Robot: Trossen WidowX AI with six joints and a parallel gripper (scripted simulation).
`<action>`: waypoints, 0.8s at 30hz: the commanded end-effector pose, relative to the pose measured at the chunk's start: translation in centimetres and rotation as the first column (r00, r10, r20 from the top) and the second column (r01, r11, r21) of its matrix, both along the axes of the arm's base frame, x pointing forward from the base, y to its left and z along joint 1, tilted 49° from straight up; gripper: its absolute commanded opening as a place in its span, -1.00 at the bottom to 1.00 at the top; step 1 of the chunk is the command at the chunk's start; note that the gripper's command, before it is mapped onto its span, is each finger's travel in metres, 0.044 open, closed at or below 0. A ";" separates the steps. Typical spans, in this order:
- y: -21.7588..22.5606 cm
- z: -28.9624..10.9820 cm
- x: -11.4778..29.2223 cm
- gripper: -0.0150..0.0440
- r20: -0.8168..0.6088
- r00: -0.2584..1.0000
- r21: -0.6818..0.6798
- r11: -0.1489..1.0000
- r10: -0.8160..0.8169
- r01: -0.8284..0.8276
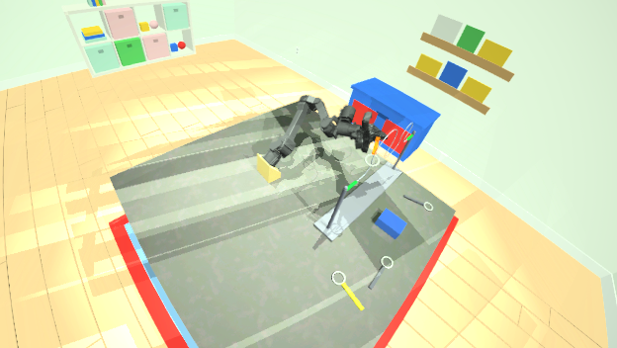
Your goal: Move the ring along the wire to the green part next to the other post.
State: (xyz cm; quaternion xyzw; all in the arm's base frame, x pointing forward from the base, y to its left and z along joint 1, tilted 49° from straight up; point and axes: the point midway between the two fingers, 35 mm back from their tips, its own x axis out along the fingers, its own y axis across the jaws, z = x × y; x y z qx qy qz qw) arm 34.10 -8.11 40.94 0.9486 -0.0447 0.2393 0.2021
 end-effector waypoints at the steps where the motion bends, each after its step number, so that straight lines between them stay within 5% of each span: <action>1: -0.1 0.1 -0.1 -1.00 0.005 1.000 0.040 0.999 -0.001 0.000; 14: 0.6 0.0 -0.1 -1.00 0.010 1.000 0.090 0.996 0.003 -0.004; 24: 2.5 -0.6 0.0 -1.00 0.007 1.000 0.003 1.000 -0.002 0.002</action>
